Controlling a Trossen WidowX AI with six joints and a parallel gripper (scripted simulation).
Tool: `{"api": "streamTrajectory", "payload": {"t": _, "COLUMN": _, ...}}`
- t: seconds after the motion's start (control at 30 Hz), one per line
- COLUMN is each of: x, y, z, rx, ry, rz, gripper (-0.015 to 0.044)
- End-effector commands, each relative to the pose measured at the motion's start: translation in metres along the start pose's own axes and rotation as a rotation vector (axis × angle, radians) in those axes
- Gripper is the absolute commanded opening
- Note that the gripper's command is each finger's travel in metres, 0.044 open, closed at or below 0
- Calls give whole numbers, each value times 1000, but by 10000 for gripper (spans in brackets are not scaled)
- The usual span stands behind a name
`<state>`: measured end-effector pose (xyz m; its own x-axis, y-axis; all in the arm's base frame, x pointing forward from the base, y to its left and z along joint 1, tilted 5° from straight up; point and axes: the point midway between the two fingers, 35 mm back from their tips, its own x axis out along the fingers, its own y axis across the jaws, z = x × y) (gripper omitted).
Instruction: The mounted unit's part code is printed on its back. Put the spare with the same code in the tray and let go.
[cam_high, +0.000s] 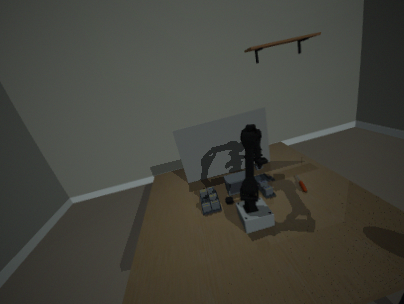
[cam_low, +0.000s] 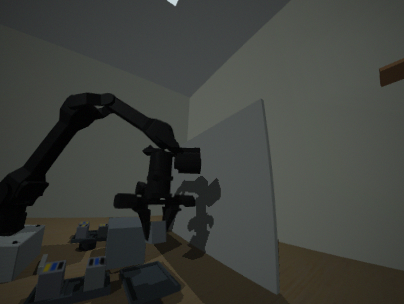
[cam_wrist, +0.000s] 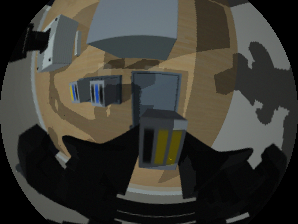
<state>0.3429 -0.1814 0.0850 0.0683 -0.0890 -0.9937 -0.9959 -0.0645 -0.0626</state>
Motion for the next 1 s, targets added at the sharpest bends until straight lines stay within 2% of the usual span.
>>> {"api": "streamTrajectory", "payload": {"t": 0.0, "x": 5, "y": 1, "z": 1, "rx": -4, "ry": -5, "rz": 2, "gripper": 0}}
{"api": "streamTrajectory", "payload": {"t": 0.97, "x": 33, "y": 3, "z": 2, "rx": -5, "ry": -5, "rz": 2, "gripper": 0}}
